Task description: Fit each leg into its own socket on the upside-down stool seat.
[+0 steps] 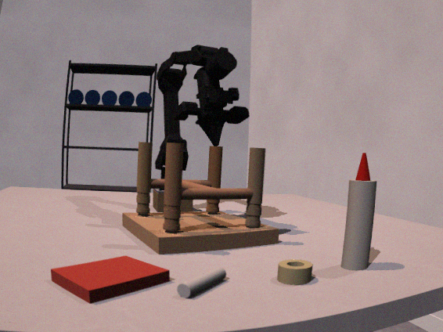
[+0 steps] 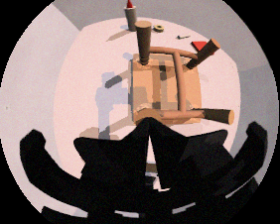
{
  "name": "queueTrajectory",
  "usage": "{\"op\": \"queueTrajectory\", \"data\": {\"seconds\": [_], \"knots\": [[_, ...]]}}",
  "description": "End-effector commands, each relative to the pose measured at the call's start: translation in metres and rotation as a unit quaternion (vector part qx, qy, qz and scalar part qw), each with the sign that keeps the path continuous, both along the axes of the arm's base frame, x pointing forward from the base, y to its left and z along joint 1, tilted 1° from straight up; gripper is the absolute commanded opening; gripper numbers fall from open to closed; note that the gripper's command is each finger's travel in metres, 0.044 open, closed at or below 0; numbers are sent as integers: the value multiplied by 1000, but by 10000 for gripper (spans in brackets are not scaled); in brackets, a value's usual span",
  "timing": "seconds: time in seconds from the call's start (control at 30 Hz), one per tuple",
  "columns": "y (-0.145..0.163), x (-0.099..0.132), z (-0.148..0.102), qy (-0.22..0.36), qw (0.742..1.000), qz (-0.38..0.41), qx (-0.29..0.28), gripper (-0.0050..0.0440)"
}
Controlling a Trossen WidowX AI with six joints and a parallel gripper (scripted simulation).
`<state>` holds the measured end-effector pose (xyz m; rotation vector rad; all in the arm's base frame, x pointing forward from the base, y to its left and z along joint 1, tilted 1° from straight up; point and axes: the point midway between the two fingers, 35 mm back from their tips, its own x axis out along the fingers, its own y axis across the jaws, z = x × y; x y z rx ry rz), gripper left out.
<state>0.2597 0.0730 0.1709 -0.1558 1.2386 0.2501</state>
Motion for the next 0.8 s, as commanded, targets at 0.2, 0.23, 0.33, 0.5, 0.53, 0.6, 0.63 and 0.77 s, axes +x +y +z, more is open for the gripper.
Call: {"op": "queueTrajectory", "data": {"seconds": [0.2, 0.23, 0.33, 0.5, 0.53, 0.6, 0.63, 0.77], "knots": [[-3, 1, -22, 24, 1000, -4, -13, 0], [-3, 1, -21, 24, 1000, -4, -12, 0], [-2, 1, -18, 23, 1000, -3, -12, 0], [-2, 2, -10, 19, 1000, -3, -10, 0], [-2, 2, -8, 18, 1000, -3, -9, 0], [-2, 2, -8, 18, 1000, -3, -9, 0], [-2, 2, -7, 17, 1000, -3, -9, 0], [-1, 2, 0, 14, 1000, -2, -7, 0]]}}
